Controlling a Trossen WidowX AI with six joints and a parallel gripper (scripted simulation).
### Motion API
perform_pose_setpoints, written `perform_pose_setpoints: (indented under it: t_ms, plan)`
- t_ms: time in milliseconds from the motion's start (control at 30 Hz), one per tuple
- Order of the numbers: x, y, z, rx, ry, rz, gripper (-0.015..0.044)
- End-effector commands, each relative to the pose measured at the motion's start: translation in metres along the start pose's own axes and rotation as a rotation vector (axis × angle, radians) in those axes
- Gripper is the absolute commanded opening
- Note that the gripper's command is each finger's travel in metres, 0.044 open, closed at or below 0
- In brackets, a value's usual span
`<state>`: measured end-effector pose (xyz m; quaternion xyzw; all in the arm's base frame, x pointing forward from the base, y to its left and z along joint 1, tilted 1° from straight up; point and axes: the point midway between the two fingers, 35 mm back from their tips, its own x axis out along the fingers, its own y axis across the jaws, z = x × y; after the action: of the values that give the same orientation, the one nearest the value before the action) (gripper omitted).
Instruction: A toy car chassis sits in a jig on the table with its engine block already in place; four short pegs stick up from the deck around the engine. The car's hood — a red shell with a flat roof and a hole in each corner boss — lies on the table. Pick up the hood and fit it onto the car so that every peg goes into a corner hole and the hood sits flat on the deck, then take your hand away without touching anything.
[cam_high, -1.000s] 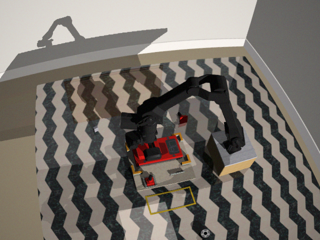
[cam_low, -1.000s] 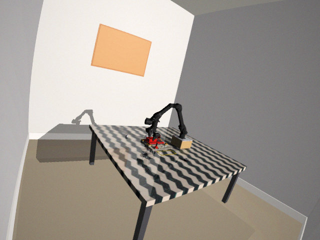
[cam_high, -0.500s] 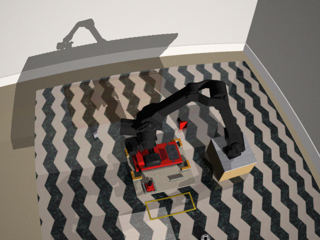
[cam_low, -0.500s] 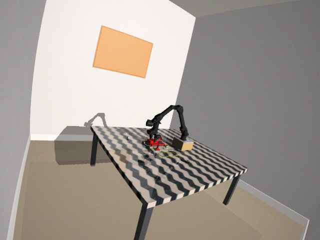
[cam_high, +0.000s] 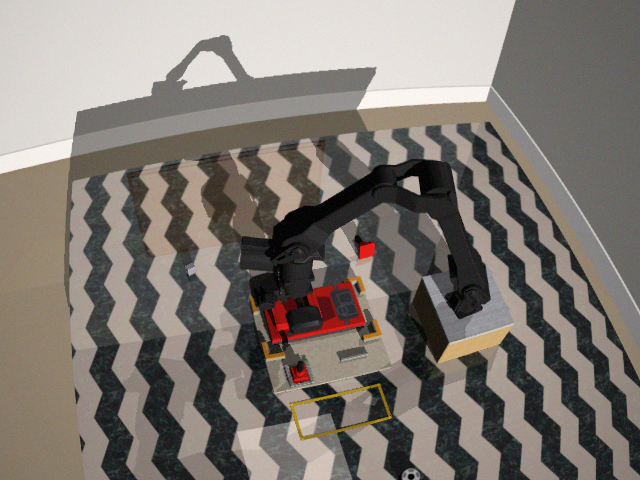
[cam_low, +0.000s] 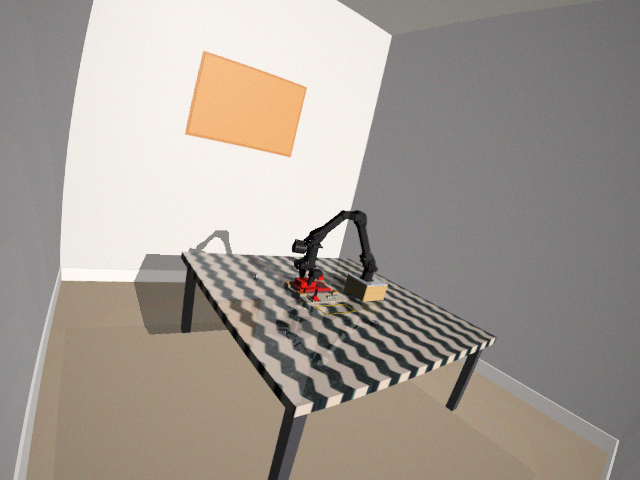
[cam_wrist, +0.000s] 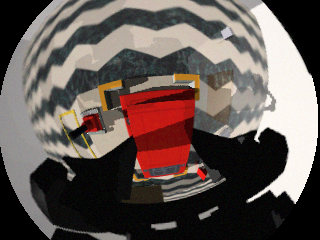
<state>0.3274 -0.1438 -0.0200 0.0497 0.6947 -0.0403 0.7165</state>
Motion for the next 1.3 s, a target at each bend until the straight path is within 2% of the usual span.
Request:
perform_pose_setpoints:
  t_ms: [0,800,1267]
  plan:
    - [0.0029,0.0001,-0.0026,-0.003,0.012,0.0,0.0]
    - [0.0003,0.0,-0.0003,0.0,0.001,0.0,0.0]
    - [0.0002,0.0,-0.0001,0.0,0.001,0.0,0.0368]
